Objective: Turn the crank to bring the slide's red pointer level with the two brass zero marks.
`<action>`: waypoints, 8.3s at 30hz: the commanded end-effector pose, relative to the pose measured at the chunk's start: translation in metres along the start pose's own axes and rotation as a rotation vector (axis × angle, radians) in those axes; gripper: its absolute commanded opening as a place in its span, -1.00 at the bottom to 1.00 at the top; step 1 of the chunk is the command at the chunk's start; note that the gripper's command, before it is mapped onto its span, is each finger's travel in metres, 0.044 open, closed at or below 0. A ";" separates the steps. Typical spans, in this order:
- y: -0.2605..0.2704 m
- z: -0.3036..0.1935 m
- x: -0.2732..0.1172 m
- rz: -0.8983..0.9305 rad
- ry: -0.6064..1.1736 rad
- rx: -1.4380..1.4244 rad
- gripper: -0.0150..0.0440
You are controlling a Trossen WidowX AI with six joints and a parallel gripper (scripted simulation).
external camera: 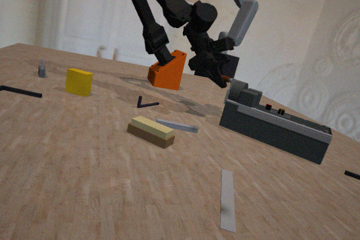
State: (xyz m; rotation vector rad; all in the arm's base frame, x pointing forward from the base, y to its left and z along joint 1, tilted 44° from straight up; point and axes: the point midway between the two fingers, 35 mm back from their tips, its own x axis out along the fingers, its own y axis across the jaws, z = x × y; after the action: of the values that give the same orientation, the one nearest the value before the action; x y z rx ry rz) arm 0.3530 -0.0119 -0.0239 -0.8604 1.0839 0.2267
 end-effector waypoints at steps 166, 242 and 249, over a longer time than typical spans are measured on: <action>-0.031 -0.023 0.022 -0.025 0.003 0.010 -0.49; -0.025 0.090 -0.057 -0.043 0.023 0.033 1.00; -0.022 0.118 -0.033 -0.108 0.053 0.078 1.00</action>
State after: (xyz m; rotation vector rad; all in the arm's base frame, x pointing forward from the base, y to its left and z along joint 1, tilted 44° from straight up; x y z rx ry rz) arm 0.4162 0.0581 0.0441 -0.8585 1.0889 0.1158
